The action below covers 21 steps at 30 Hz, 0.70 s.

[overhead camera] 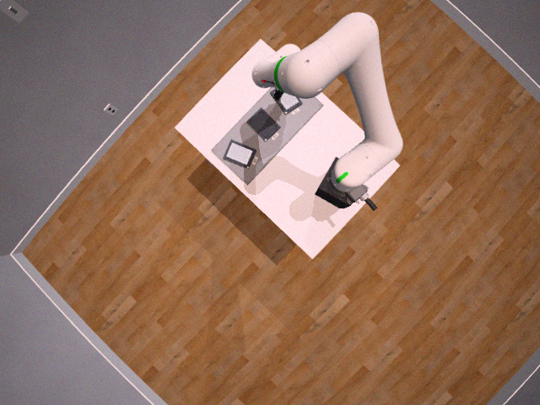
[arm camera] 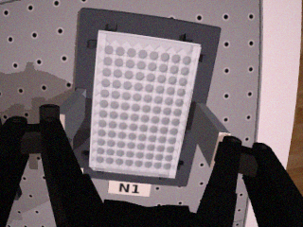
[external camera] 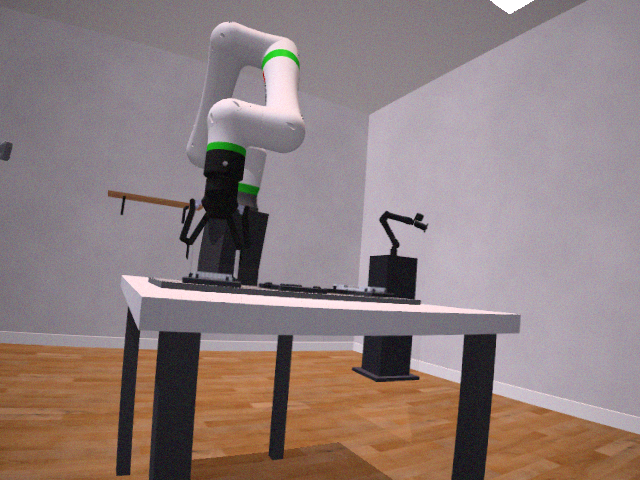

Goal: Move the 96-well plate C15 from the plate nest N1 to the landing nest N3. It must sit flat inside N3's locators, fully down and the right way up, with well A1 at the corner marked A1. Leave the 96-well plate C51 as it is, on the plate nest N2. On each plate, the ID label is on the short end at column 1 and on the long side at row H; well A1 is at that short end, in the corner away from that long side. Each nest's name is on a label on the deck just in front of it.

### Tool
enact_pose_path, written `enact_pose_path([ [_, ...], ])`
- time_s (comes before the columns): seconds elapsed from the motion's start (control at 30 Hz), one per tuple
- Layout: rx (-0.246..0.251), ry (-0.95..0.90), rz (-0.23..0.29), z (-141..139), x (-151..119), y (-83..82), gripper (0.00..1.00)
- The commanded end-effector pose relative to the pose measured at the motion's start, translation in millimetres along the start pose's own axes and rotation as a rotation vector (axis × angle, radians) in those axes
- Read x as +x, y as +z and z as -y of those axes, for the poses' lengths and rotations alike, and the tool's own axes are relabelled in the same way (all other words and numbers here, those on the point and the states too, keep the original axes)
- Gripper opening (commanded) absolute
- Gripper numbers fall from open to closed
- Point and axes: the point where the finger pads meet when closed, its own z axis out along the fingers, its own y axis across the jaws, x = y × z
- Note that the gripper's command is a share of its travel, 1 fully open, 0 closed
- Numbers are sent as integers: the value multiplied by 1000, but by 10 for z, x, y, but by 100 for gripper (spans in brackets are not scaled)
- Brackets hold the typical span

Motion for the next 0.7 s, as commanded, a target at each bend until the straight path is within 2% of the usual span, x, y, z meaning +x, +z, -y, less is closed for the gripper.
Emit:
enact_pose_path([
  [0.0, 0, 0, 0, -1, 2, -2, 66],
  [0.03, 0, 0, 0, -1, 2, -2, 0],
  [0.67, 0, 0, 0, -1, 2, -2, 0],
])
